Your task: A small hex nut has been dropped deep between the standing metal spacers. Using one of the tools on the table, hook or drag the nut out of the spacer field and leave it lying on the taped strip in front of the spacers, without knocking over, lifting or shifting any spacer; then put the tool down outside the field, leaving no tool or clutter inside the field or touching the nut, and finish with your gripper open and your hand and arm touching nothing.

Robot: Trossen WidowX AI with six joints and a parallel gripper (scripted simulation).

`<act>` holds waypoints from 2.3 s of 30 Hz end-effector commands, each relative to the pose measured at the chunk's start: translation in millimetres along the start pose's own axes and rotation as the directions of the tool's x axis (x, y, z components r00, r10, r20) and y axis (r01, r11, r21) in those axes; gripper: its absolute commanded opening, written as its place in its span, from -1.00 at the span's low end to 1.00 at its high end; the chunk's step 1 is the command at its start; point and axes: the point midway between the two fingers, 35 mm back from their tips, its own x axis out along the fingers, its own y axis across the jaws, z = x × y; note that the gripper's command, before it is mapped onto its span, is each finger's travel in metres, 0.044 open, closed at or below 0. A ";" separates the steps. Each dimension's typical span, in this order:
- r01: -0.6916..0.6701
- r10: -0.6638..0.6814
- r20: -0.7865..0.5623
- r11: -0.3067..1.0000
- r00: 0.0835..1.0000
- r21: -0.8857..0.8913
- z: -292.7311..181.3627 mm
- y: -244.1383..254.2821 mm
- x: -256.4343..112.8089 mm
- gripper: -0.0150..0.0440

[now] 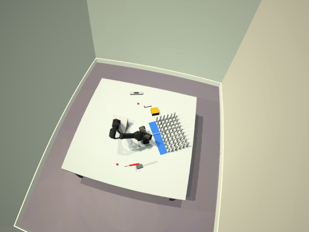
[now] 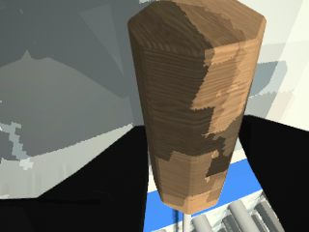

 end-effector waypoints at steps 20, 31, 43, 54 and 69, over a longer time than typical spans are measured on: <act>0.003 -0.003 0.001 1.000 1.000 -0.006 16.2 -1.4 -6.8 -0.49; 0.003 -0.003 0.001 1.000 1.000 -0.006 22.7 -1.4 -9.5 -0.49; 0.002 -0.002 0.002 1.000 1.000 -0.006 29.4 -1.4 -12.2 -0.49; 0.002 -0.002 0.002 1.000 1.000 -0.006 35.6 -1.4 -14.8 -0.49; 0.001 -0.001 0.003 1.000 1.000 -0.007 44.1 -1.3 -18.4 -0.49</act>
